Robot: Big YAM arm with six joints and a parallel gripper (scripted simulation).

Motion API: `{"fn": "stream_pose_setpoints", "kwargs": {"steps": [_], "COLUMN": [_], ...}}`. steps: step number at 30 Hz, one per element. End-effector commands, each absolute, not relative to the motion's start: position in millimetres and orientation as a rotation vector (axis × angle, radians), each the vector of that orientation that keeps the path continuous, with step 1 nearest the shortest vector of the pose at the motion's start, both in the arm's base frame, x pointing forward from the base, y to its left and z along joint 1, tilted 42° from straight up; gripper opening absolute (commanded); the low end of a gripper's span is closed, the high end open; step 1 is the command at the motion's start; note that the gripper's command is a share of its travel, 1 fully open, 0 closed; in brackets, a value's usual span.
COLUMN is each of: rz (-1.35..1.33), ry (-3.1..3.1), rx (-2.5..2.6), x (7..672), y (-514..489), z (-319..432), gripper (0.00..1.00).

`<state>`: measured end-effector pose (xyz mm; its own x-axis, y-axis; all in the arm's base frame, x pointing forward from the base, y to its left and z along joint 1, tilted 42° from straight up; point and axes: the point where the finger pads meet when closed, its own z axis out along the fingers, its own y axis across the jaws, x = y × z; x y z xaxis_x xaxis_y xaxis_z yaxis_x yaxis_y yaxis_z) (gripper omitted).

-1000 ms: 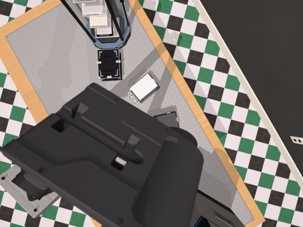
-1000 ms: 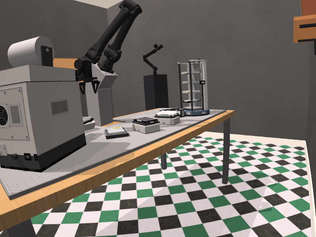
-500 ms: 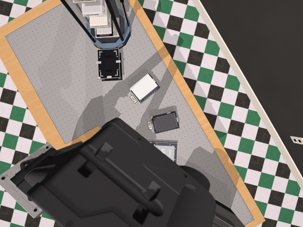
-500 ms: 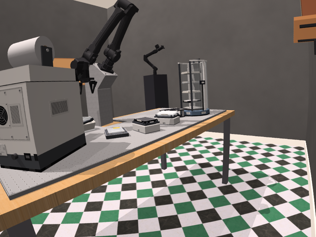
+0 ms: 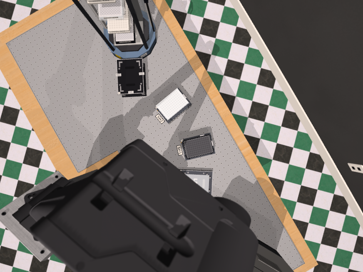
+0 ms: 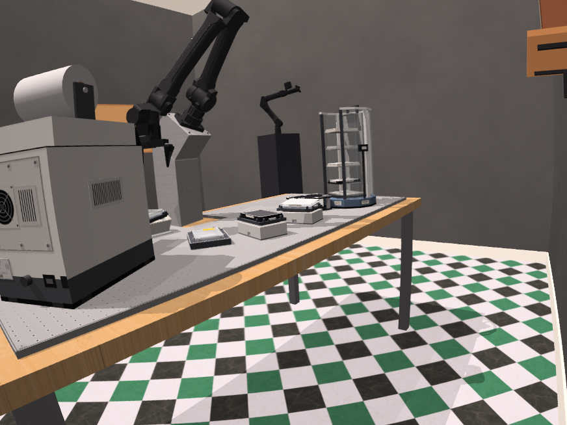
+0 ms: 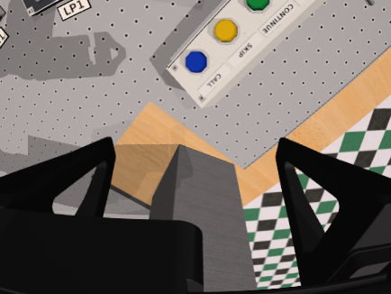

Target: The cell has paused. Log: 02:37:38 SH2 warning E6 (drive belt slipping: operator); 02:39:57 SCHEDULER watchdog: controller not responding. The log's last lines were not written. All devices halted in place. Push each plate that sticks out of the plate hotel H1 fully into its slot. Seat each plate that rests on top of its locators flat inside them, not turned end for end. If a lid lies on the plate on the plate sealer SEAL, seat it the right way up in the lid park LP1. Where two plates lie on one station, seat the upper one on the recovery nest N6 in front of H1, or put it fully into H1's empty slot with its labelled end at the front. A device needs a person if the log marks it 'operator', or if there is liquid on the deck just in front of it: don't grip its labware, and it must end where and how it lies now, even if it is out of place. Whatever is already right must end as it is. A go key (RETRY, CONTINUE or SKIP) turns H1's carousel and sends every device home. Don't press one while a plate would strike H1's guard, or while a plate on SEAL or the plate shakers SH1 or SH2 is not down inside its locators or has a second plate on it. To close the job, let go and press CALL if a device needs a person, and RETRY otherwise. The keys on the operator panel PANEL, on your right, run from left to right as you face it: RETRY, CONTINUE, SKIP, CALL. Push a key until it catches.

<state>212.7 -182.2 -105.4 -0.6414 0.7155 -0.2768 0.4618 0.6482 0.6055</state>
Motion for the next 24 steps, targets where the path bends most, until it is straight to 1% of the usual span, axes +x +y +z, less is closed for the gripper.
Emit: {"fn": "stream_pose_setpoints", "kwargs": {"steps": [1,24], "rz": [0.632,0.425], "ry": [2.395,2.448], "rx": [0.764,0.156], "x": [215.1,215.1], "y": [-182.4,-182.3], "z": [-105.5,-105.5], "gripper": [1.00,1.00]}}
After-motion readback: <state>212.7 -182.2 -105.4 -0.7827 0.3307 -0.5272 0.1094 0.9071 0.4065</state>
